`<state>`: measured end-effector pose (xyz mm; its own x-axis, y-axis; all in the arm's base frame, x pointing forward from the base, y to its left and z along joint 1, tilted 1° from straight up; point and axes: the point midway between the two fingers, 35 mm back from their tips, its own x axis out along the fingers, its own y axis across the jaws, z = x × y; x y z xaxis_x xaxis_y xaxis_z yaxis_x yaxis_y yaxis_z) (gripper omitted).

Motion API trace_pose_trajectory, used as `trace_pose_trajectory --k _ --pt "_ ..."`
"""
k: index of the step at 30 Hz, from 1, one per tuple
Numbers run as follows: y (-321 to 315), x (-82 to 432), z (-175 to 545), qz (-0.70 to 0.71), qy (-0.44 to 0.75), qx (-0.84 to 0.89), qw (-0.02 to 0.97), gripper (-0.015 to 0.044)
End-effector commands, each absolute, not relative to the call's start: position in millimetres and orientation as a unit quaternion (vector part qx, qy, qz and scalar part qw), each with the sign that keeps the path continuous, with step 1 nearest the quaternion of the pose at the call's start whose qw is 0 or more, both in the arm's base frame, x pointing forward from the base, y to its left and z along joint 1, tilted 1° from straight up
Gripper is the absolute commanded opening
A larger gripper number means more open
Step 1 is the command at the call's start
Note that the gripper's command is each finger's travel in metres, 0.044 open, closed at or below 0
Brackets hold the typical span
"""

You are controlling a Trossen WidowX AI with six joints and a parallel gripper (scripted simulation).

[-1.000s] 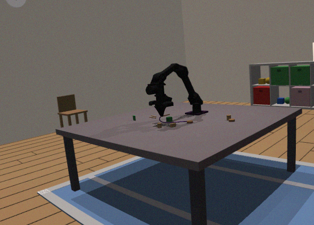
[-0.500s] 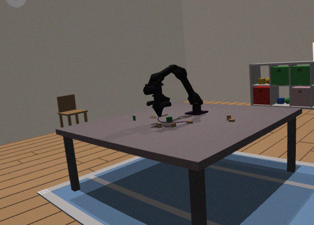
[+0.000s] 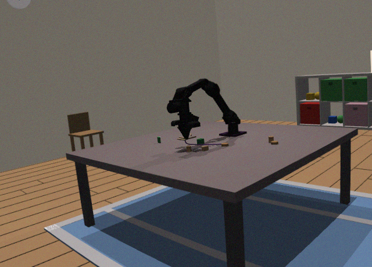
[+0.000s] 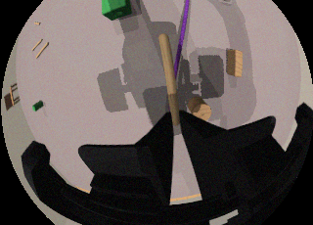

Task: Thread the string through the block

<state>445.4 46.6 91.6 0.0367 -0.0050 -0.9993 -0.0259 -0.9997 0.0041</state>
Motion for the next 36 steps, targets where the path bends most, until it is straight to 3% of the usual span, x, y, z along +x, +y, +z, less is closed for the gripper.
trace_pose_trajectory --k 1,36 --pt "46 451 93 0.692 0.011 -0.722 0.004 0.0" --pt "32 466 80 0.687 0.011 -0.726 0.004 0.0"
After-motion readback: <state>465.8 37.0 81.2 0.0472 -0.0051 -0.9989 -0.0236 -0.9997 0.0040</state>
